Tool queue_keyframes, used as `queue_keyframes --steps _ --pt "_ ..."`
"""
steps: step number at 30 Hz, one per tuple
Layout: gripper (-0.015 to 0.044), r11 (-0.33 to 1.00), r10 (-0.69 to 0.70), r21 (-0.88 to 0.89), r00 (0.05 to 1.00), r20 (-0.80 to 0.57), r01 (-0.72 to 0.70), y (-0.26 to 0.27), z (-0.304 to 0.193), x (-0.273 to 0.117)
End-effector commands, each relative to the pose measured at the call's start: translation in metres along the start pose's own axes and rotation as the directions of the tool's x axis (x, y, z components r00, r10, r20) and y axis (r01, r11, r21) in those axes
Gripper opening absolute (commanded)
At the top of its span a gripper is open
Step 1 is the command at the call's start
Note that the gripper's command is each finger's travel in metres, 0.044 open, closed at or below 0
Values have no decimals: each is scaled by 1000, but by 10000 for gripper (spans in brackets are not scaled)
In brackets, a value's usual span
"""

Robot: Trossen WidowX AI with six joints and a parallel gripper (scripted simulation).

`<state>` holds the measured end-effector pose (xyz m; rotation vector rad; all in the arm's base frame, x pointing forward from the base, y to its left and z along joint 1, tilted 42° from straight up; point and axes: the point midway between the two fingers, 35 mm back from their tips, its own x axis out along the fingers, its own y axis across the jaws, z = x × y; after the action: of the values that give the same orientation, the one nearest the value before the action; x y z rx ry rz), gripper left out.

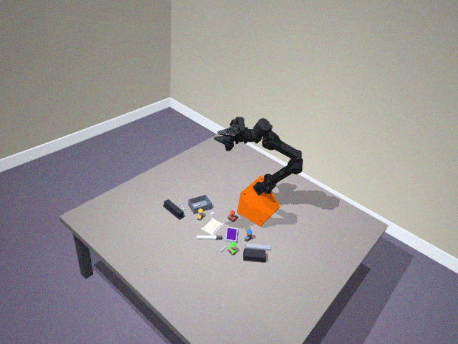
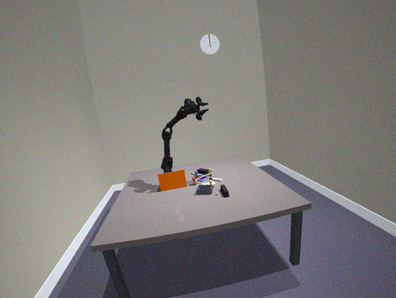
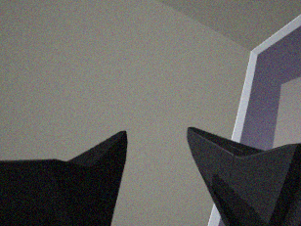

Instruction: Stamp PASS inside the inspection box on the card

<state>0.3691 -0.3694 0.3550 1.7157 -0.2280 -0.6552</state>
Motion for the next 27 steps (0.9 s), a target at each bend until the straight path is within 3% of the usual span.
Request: queue_keyframes --steps 1,7,13,20,27 --pt "225 985 -117 -139 987 -110 102 -35 -41 17" --pt "225 885 -340 -421 893 -296 198 -105 -120 32" --pt "225 731 -543 -667 716 -439 144 -175 -196 23" --pt "225 548 -738 -832 418 -530 -89 -257 -277 -19" --pt "225 450 -853 -801 76 -517 -395 -328 -337 -86"
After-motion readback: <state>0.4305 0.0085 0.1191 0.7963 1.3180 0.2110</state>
